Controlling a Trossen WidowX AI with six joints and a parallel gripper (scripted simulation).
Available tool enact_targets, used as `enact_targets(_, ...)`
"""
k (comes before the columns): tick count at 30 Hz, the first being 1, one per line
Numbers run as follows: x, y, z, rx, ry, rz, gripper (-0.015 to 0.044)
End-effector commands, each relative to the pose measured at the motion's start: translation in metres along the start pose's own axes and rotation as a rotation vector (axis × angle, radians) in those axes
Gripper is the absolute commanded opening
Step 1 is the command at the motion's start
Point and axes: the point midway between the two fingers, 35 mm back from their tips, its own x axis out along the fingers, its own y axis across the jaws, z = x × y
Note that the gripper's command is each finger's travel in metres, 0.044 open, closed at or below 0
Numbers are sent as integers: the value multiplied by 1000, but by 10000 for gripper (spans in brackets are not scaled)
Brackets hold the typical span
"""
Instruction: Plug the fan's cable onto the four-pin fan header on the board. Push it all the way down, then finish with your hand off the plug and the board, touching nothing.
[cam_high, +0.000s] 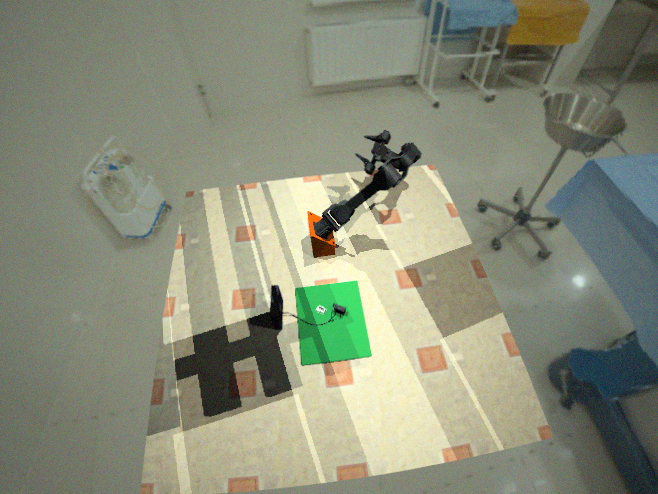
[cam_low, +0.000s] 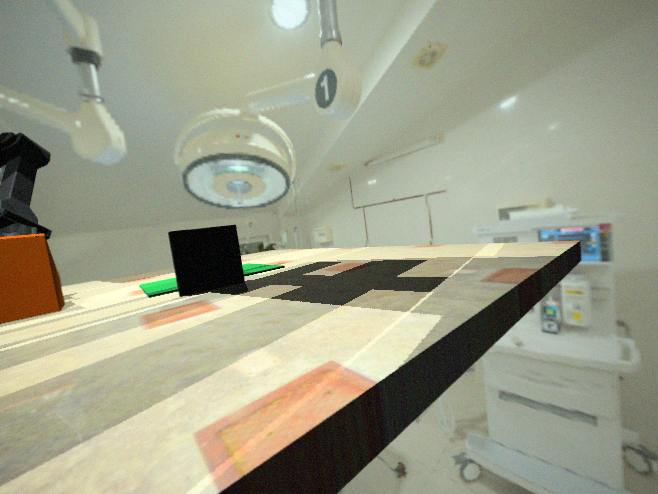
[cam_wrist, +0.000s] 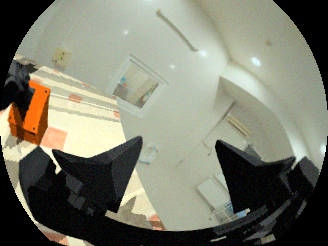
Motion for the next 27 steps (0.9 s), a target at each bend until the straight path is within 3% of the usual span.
enact_targets(1, 0, 0, 0, 0, 0, 0, 426)
enact_targets(9, -21, 6, -22, 168, 92, -35, 440)
enact_targets(18, -128, 55, -91, 886, 438, -311, 440)
enact_targets(27, -237, 125, -104, 1509, 656, -754, 440)
